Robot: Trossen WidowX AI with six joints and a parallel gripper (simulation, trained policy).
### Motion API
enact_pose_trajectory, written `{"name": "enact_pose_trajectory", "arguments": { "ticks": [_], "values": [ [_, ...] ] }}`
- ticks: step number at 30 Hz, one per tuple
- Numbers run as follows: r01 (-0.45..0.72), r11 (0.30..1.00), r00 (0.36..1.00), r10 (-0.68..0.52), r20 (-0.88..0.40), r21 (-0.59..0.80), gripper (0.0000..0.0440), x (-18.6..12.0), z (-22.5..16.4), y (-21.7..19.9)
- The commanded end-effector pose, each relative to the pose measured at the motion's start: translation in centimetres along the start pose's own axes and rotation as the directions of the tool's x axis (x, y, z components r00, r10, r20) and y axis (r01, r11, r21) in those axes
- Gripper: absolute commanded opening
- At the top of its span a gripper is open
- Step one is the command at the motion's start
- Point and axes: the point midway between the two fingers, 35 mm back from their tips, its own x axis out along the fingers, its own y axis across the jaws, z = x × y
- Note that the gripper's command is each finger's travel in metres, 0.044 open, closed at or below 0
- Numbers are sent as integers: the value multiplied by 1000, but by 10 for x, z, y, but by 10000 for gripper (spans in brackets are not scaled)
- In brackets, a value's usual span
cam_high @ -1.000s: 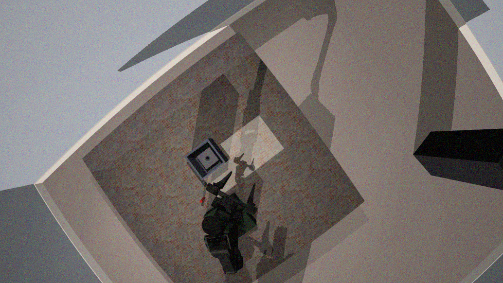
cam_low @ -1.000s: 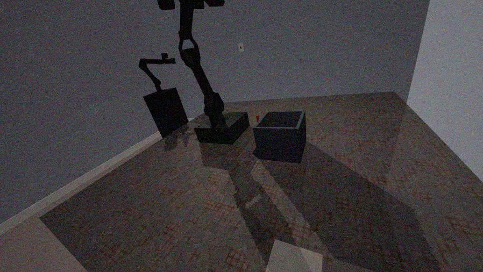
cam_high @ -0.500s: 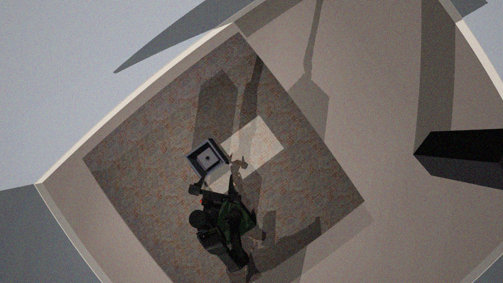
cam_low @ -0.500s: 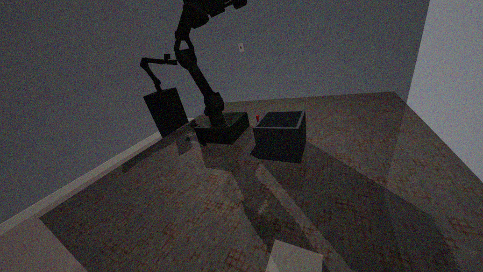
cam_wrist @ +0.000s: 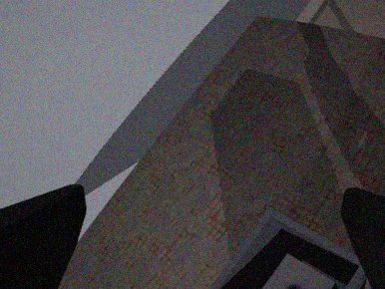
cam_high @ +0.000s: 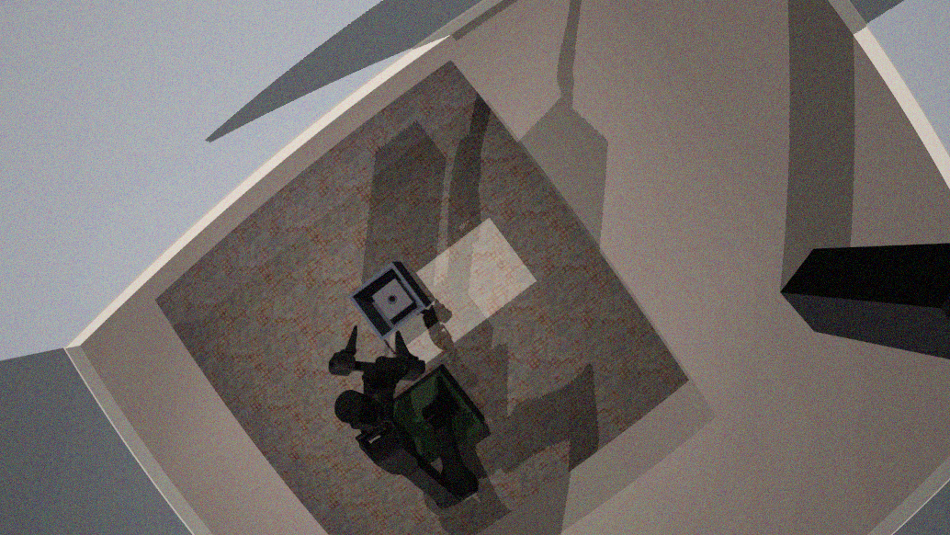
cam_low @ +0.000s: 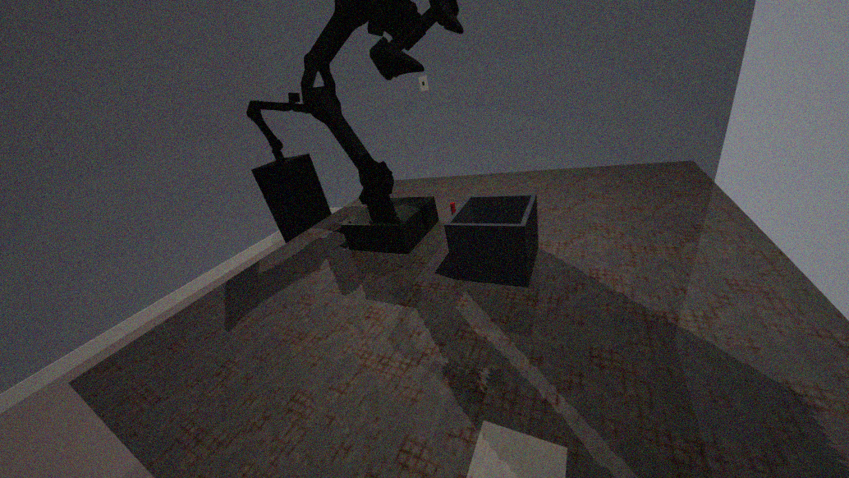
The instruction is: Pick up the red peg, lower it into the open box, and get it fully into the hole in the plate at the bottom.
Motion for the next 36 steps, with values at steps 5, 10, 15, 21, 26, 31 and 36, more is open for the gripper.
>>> {"name": "enact_pose_trajectory", "arguments": {
  "ticks": [5,10,15,21,26,31,36],
  "values": [
    [-27,993,986,45,-158,114,440,6,-47,14],
    [-13,984,965,59,-256,180,440,6,-77,21],
    [26,972,934,59,-352,234,440,5,-107,25],
    [100,956,887,40,-461,275,440,2,-143,26],
    [180,941,840,5,-543,287,440,-1,-173,24],
    [269,922,788,-45,-614,278,440,-5,-201,18],
    [358,900,735,-108,-670,248,440,-10,-228,10]
  ]
}}
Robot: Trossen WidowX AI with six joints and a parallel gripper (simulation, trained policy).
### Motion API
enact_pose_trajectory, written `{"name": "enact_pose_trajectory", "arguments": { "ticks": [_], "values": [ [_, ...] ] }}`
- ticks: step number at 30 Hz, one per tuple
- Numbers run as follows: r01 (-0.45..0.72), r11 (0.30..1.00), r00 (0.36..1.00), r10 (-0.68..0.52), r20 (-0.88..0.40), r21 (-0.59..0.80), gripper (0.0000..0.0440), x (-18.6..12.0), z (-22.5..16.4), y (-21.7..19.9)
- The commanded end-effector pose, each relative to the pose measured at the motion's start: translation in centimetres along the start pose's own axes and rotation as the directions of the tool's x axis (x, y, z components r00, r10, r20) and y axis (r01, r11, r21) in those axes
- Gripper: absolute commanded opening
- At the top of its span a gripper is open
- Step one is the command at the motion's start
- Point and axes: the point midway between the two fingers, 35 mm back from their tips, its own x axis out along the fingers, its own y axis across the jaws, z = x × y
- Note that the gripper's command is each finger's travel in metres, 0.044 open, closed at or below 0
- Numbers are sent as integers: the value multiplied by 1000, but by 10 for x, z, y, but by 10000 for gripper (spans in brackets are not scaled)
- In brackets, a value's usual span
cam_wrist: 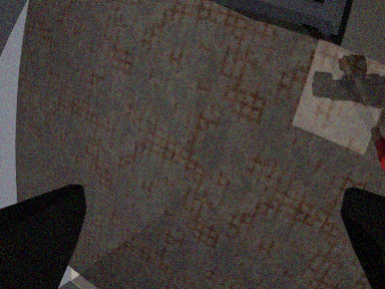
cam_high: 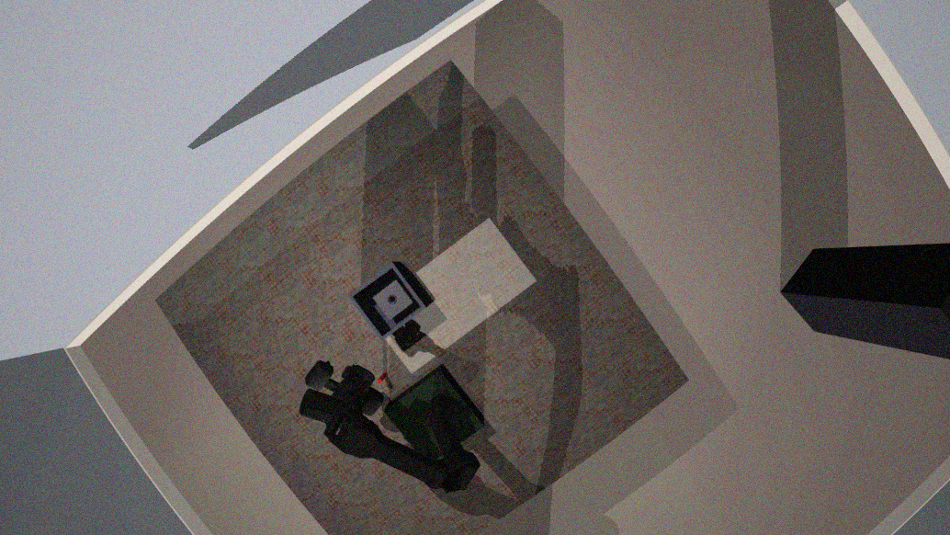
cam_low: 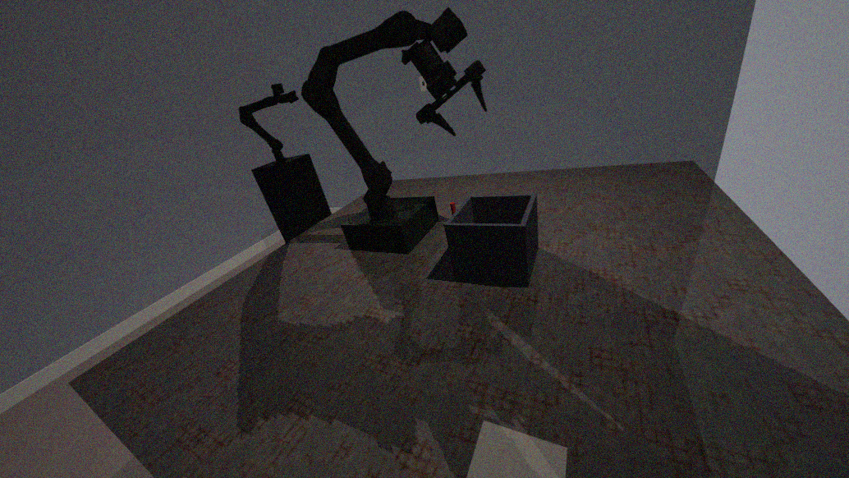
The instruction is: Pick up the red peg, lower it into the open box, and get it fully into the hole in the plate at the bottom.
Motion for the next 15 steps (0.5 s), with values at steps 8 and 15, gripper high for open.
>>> {"name": "enact_pose_trajectory", "arguments": {
  "ticks": [8,15],
  "values": [
    [207,977,977,-203,-67,46,440,29,-33,-41],
    [327,944,943,-325,-71,32,440,45,-45,-67]
  ]
}}
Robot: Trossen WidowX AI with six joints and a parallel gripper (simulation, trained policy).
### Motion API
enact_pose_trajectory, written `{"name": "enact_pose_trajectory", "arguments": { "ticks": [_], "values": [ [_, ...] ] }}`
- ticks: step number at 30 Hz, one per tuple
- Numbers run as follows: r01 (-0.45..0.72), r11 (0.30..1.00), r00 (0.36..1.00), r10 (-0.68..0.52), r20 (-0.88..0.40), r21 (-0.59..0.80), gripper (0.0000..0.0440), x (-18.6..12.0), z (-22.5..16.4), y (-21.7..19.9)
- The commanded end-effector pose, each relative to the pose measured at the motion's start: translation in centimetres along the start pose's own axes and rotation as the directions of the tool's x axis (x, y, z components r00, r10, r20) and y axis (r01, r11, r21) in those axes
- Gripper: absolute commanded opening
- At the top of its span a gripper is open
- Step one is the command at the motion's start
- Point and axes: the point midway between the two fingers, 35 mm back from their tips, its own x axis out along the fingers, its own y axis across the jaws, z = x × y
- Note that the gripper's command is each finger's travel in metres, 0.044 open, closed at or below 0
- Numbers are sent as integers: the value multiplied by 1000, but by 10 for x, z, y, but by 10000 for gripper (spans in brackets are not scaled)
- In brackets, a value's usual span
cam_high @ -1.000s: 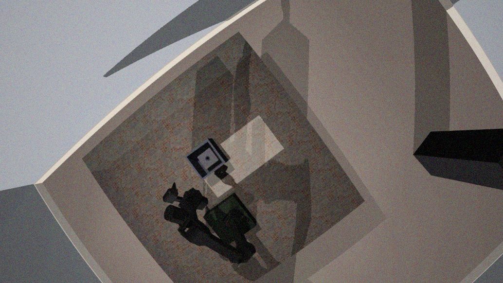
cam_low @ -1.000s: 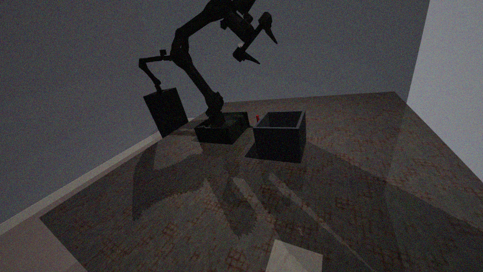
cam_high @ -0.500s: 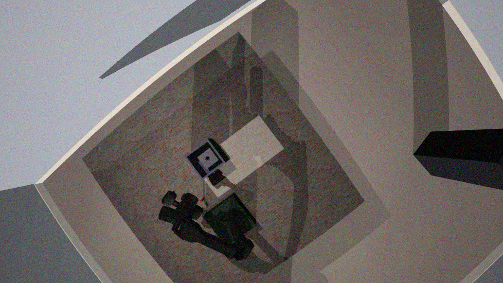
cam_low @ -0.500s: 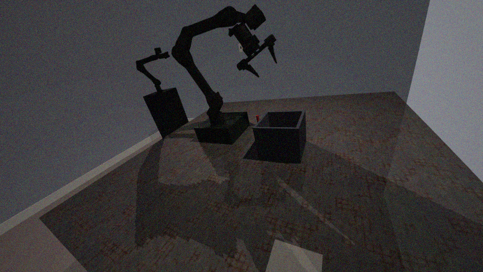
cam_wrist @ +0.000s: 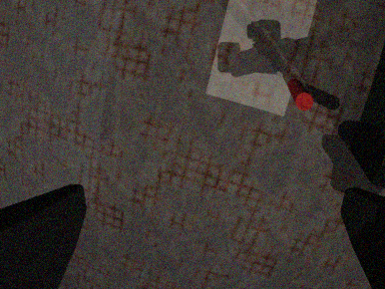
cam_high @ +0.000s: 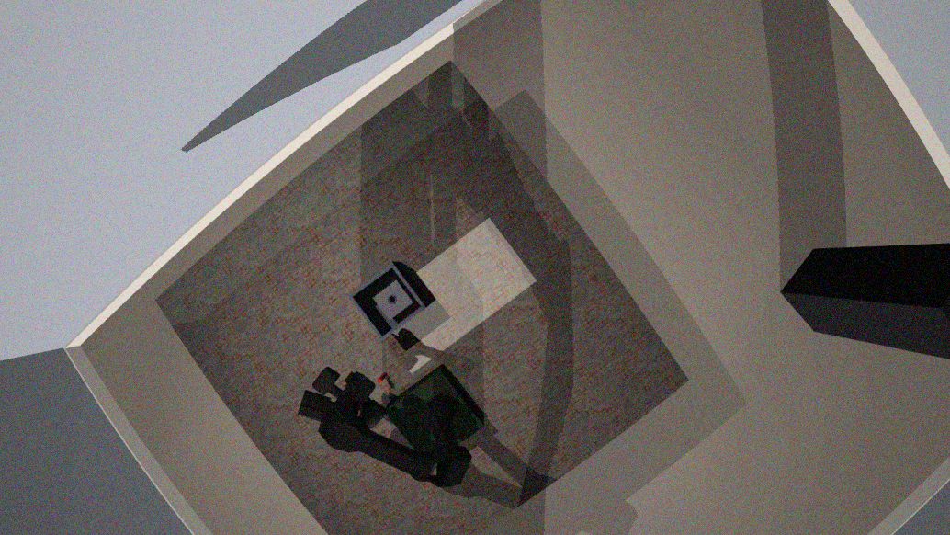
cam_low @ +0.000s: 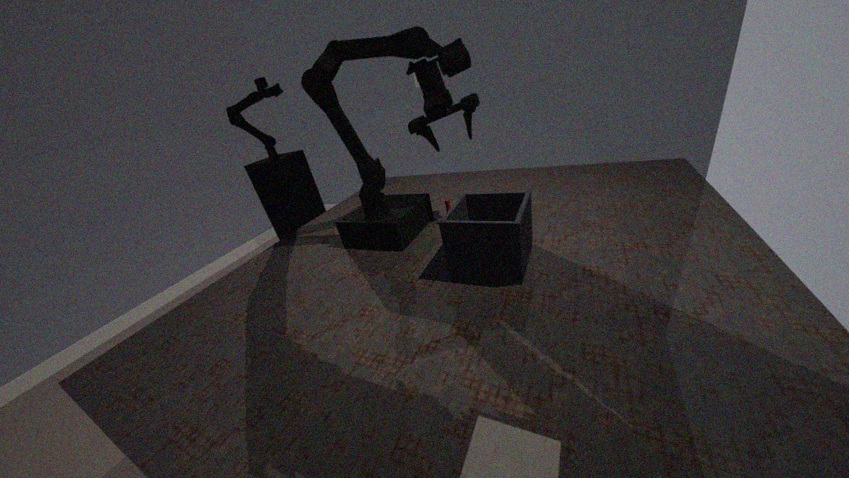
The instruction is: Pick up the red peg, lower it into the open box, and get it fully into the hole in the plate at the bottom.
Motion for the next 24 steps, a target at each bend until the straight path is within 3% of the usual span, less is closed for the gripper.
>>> {"name": "enact_pose_trajectory", "arguments": {
  "ticks": [1,12,24],
  "values": [
    [75,997,997,-75,4,-2,440,14,-4,-14],
    [229,972,973,-227,44,-50,440,52,-6,-42],
    [324,941,944,-314,100,-100,440,92,2,-62]
  ]
}}
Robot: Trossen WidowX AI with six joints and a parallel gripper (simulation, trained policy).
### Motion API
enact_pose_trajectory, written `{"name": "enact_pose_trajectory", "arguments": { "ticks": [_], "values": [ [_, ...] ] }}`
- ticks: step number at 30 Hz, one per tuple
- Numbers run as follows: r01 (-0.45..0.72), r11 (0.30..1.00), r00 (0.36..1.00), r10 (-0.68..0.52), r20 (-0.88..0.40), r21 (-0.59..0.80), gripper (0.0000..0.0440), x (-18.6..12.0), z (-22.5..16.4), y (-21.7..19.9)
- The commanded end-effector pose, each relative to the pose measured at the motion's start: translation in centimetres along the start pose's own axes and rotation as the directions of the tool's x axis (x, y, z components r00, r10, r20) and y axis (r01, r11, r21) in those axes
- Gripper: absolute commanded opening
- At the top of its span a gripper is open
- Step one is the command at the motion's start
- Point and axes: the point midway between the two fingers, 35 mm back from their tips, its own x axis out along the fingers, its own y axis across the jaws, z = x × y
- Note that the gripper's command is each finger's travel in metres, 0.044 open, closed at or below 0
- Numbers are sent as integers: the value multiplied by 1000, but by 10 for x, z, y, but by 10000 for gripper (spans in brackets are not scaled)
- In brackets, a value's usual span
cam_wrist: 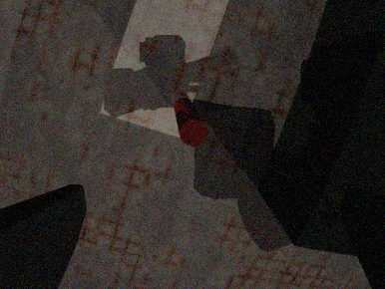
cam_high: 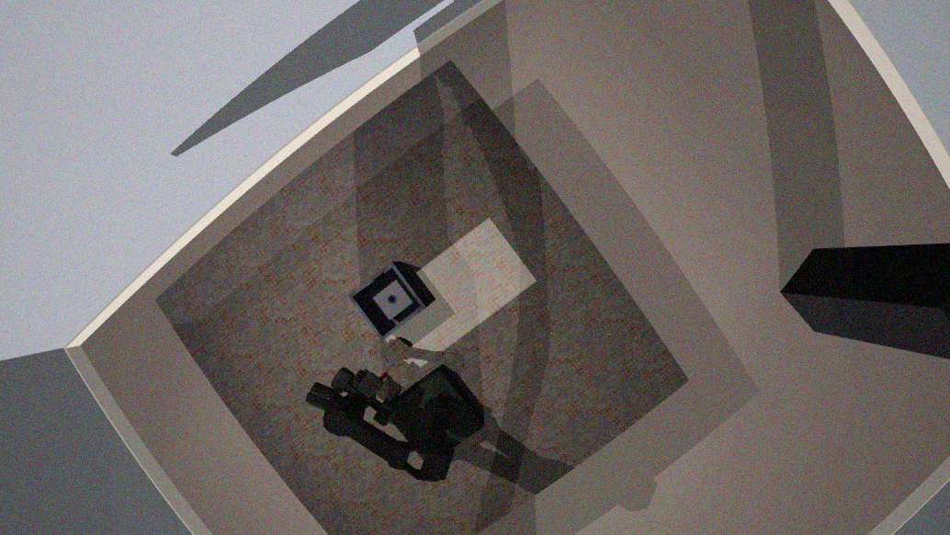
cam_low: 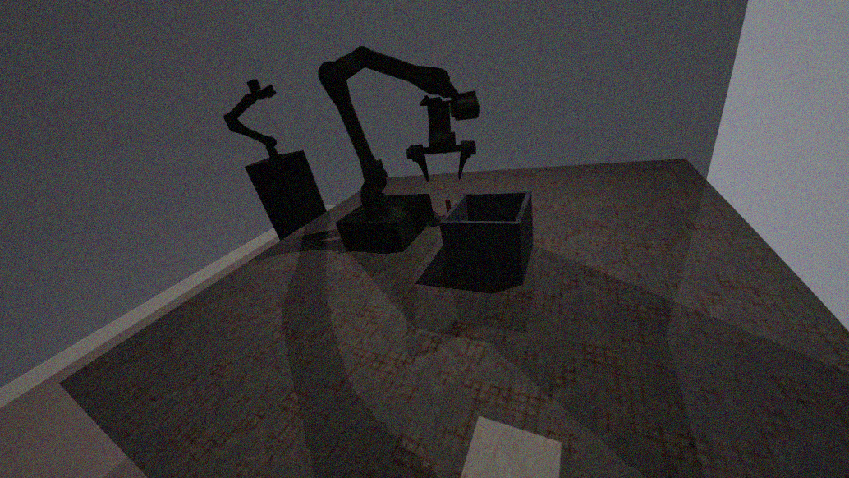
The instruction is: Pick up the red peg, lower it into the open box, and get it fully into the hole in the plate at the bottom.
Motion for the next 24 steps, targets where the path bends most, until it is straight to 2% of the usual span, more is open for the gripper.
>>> {"name": "enact_pose_trajectory", "arguments": {
  "ticks": [1,24],
  "values": [
    [27,999,999,-26,23,-19,440,16,3,-3],
    [35,999,996,-33,79,-22,404,88,14,-2]
  ]
}}
